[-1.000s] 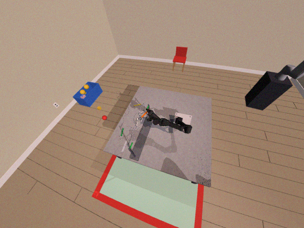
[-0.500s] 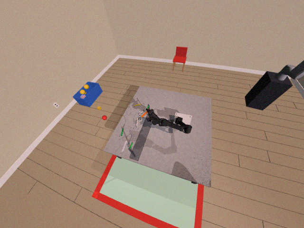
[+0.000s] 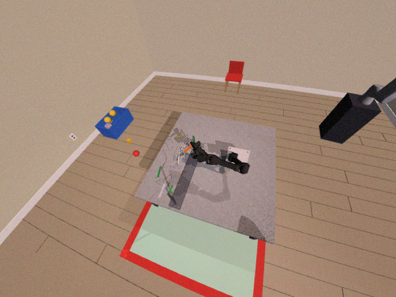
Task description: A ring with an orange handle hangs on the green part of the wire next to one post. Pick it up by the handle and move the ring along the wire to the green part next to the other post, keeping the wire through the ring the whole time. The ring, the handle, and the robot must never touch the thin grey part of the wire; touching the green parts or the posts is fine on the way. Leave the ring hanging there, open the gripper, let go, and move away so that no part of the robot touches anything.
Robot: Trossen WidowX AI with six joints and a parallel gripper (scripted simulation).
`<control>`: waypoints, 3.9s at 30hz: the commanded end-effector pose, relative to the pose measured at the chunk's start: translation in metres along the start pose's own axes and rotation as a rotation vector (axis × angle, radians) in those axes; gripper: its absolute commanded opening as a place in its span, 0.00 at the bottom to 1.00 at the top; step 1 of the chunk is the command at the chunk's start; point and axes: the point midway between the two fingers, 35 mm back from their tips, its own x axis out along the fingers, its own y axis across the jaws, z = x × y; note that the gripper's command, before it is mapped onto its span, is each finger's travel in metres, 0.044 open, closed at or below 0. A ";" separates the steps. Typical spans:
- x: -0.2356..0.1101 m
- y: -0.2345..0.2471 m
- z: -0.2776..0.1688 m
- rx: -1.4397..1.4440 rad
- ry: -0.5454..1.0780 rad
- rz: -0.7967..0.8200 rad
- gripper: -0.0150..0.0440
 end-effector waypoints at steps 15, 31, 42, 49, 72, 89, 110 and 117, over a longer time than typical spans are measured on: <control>-0.001 0.004 0.003 0.207 0.022 0.111 0.00; -0.003 0.009 0.005 0.379 0.046 0.209 0.00; -0.004 0.012 0.006 0.498 0.062 0.277 0.00; -0.005 0.014 0.007 0.573 0.072 0.320 0.00; -0.008 0.019 0.012 0.820 0.105 0.461 0.00; -0.011 0.022 0.017 1.003 0.129 0.565 0.00; -0.014 0.024 0.023 1.230 0.158 0.694 0.00; -0.015 0.024 0.025 1.306 0.167 0.736 0.00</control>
